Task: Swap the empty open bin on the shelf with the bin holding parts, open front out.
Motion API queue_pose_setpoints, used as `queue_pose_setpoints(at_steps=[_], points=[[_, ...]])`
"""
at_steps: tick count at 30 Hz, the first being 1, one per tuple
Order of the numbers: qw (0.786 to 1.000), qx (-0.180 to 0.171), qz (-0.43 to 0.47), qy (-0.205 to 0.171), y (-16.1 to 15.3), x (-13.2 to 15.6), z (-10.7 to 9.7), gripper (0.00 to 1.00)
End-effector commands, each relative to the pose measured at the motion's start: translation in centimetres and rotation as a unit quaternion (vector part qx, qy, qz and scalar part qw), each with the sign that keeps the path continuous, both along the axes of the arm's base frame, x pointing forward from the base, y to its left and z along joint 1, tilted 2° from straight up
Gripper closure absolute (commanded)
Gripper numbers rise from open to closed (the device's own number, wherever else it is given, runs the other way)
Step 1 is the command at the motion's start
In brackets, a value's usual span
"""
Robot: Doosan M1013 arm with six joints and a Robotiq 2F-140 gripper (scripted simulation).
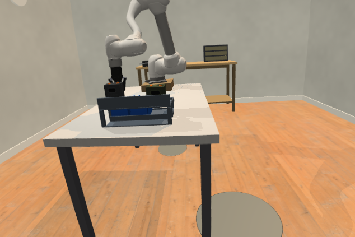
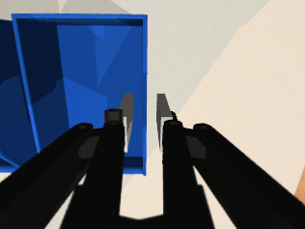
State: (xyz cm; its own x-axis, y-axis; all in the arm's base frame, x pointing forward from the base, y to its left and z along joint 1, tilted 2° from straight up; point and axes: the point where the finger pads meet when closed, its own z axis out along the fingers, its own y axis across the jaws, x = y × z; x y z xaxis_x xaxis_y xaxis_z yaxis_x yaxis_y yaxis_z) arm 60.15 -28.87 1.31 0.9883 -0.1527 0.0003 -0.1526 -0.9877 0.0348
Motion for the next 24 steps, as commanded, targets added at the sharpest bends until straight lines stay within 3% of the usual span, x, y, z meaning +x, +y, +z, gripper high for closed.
queue_pose_setpoints(at_steps=[1, 24], points=[[1.0, 0.0, 0.0, 0.0, 0.0, 0.0, 0.1, 0.76], [1.0, 0.0, 0.0, 0.0, 0.1, 0.0, 1.8, 0.76]])
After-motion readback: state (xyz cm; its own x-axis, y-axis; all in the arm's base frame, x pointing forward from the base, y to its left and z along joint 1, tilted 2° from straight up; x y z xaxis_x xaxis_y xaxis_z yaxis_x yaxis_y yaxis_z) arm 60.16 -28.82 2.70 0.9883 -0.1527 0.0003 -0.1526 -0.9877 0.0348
